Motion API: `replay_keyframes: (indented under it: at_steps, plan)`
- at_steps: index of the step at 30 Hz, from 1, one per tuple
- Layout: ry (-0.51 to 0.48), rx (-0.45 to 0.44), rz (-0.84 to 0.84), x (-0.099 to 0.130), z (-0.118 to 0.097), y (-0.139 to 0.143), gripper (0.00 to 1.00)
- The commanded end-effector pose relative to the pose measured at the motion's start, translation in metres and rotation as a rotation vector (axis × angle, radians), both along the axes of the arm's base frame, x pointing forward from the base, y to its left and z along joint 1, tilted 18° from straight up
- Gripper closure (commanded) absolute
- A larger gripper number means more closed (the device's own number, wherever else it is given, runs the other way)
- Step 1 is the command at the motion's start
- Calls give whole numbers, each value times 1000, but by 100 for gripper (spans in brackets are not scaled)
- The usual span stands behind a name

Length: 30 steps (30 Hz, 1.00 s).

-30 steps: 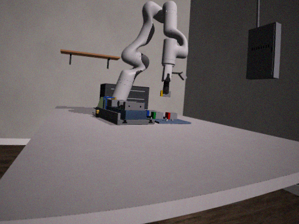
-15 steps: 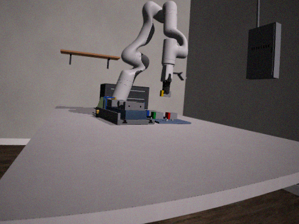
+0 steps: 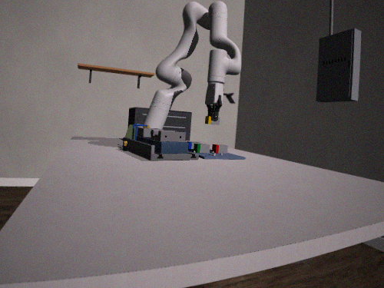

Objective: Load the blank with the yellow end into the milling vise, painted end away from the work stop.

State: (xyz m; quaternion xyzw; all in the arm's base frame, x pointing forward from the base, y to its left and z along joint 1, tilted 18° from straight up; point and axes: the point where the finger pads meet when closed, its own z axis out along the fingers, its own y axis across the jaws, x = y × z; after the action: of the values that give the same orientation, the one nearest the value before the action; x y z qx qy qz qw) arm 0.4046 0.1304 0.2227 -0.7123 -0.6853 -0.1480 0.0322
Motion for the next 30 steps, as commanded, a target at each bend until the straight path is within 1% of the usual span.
replay_keyframes:
  at_steps: [1, 4, 11, 21, 28, 30]
  plan:
    - [-31, -7, 104, 1, 1, 0, 100]
    - [-49, -14, 170, 1, 1, 0, 100]
    - [-49, -14, 170, 1, 1, 0, 100]
    - [-49, -14, 170, 27, -8, -42, 100]
    - [-49, -14, 170, 27, -8, -42, 100]
    - [-48, -16, 169, 31, -9, -49, 100]
